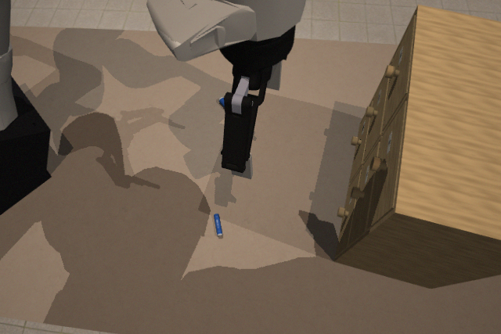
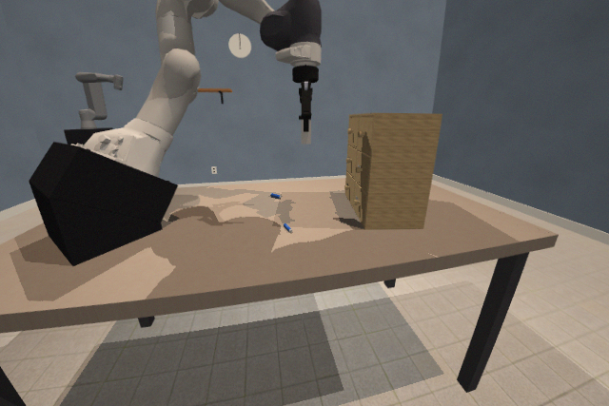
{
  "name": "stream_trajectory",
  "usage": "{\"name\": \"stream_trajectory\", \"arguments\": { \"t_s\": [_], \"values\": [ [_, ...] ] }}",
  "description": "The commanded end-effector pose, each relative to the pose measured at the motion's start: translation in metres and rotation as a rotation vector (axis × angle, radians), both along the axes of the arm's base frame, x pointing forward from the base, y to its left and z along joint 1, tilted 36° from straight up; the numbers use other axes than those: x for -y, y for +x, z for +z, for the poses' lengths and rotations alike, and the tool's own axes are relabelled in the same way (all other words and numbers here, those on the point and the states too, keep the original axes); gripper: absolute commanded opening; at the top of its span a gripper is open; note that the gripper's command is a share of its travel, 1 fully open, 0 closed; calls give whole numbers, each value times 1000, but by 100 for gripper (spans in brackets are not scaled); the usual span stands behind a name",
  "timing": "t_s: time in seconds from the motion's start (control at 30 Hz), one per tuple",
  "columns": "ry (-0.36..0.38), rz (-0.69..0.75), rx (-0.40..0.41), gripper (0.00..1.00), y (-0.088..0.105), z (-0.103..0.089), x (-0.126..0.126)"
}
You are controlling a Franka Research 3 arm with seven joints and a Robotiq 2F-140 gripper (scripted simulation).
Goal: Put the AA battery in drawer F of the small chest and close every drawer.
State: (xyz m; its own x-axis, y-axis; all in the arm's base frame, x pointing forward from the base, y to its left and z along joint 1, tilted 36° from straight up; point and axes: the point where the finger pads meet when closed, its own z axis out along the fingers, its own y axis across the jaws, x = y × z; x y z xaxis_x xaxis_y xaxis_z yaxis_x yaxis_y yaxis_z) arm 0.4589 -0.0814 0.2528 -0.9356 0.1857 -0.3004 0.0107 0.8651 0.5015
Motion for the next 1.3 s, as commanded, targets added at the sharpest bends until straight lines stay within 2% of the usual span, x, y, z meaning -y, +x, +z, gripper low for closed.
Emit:
{"name": "stream_trajectory", "arguments": {
  "t_s": [0.0,0.33,0.47,0.6,0.67,1.07,1.27],
  "values": [
    [0,0,0,100,0,0,0],
    [0,0,0,100,0,1,-1],
    [0,0,0,100,-3,5,-10],
    [0,-1,-1,100,-10,14,-32],
    [0,-1,-1,100,-10,14,-32],
    [1,-2,-4,100,-40,54,-124],
    [1,-3,-5,100,-44,59,-136]
  ]
}}
